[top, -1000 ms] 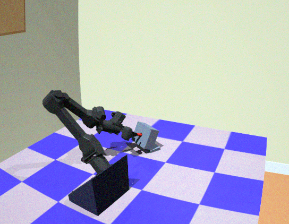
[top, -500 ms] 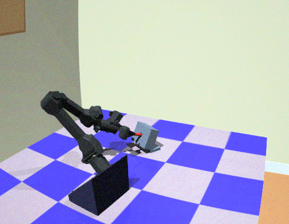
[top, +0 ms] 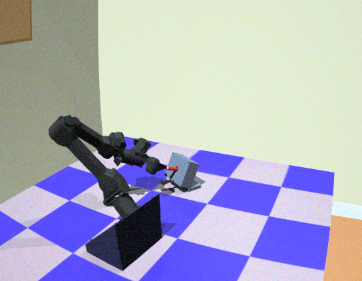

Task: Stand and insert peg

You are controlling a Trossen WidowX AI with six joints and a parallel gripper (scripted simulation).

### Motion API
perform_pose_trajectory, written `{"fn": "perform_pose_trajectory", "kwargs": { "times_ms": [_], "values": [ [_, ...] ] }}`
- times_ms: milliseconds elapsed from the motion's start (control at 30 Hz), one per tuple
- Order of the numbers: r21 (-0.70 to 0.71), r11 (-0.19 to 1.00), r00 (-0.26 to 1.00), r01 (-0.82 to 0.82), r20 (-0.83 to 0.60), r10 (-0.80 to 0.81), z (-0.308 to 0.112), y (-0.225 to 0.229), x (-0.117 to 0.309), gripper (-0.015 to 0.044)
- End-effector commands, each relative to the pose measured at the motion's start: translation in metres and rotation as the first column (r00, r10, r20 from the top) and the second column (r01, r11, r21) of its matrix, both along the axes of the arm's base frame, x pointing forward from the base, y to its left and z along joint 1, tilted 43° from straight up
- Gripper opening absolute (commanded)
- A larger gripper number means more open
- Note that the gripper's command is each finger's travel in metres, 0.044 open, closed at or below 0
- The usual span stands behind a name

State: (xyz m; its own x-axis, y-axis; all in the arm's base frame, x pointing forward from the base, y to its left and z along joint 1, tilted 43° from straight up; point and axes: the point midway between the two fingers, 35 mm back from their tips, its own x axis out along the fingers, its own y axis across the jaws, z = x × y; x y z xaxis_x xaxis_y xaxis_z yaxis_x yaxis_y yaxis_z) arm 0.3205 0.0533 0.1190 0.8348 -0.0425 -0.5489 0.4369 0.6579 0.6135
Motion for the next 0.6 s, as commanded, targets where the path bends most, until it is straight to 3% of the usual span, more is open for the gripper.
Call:
{"fn": "perform_pose_trajectory", "kwargs": {
  "times_ms": [0, 567],
  "values": [
    [0.001, 1.0, 1.0, 0.005, -0.002, -0.005, 0.001, 0.0, -0.004, 0.044],
    [0.001, 1.0, 1.0, 0.004, 0.0, -0.004, 0.012, 0.001, -0.017, 0.044]
  ]
}}
